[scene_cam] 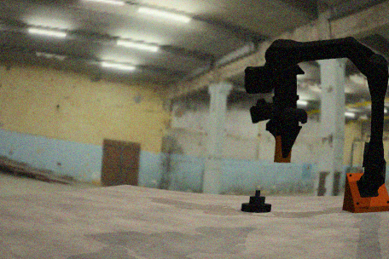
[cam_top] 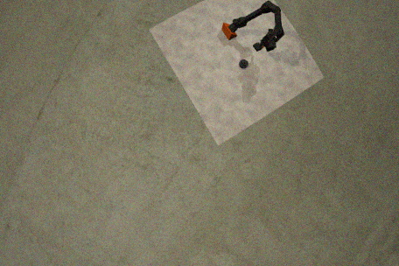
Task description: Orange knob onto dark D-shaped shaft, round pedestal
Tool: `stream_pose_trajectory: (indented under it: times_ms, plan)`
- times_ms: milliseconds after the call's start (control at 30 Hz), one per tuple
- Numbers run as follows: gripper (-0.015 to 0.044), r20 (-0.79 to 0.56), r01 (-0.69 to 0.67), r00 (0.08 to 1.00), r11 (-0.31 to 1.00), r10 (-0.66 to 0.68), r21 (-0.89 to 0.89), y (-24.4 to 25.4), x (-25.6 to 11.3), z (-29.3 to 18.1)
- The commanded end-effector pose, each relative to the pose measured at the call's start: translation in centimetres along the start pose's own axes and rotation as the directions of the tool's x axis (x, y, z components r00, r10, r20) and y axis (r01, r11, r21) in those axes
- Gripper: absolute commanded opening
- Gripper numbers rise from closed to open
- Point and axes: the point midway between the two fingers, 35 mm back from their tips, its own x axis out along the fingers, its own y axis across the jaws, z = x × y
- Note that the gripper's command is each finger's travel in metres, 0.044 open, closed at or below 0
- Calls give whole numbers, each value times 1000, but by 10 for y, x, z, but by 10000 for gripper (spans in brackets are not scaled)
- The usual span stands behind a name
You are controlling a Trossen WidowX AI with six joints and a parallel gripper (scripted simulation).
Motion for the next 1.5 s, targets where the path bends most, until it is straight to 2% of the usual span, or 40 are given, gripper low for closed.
stream_pose_trajectory:
  times_ms: [0,1467]
  plan:
    - [0,3,4,1000,1000,-4,2,-10,-2,3]
    - [0,6,8,1000,1000,-8,-1,-142,46,25]
